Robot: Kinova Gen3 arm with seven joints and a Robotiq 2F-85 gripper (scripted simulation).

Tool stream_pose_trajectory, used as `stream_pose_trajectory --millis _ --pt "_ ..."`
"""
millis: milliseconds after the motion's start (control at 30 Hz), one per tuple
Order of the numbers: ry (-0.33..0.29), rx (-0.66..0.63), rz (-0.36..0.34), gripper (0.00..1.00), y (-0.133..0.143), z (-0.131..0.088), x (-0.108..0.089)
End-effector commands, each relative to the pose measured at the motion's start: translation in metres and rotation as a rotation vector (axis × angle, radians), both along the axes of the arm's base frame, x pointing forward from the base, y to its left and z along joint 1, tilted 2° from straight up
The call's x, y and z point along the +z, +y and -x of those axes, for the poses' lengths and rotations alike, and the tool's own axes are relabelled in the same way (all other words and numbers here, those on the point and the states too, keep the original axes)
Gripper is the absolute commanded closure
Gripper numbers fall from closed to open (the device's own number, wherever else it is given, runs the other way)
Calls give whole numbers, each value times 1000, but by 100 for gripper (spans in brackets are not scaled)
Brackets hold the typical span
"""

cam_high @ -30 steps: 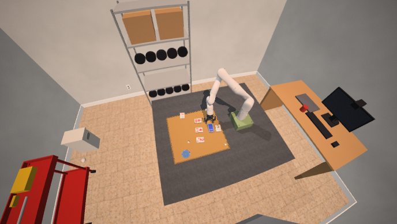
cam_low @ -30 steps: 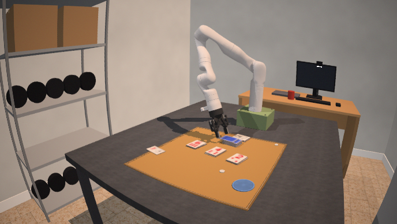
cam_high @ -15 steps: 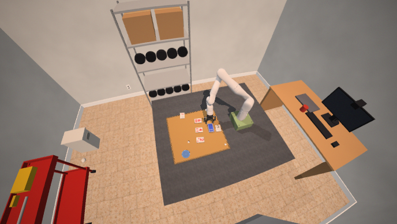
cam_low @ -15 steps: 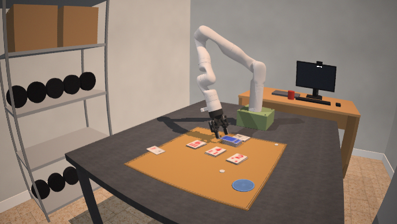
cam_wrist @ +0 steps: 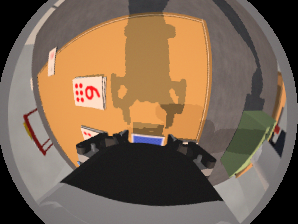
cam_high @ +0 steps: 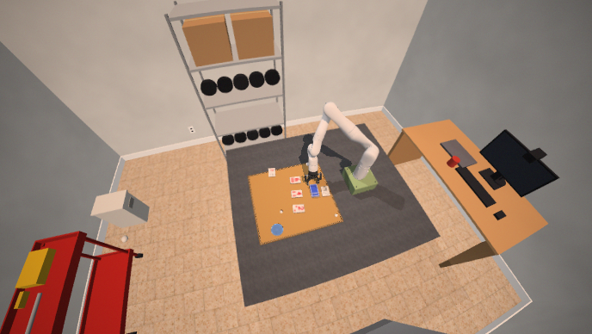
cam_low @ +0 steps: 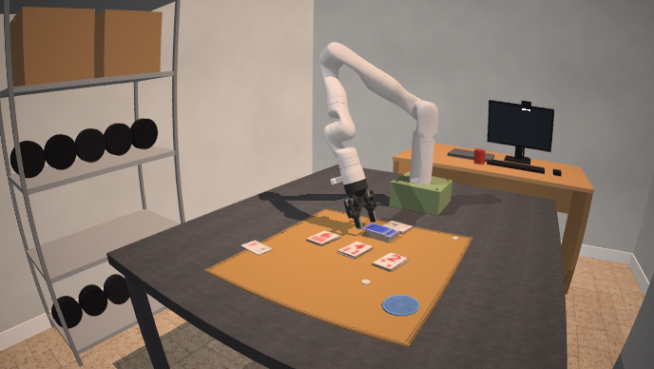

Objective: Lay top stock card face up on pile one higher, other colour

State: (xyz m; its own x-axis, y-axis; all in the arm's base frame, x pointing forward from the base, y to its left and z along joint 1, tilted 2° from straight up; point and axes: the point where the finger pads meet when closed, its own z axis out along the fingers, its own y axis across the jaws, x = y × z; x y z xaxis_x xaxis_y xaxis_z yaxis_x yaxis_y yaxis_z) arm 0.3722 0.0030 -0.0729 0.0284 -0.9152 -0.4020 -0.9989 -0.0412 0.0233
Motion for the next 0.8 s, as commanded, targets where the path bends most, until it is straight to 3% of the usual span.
stream_pose_trajectory --millis 0,67,100,767 --pt "-1 0 1 15 0 -1 0" --pt "-1 0 1 15 0 -1 0" --pt "-1 0 1 27 0 -1 0" --pt "-1 0 1 27 0 -1 0"
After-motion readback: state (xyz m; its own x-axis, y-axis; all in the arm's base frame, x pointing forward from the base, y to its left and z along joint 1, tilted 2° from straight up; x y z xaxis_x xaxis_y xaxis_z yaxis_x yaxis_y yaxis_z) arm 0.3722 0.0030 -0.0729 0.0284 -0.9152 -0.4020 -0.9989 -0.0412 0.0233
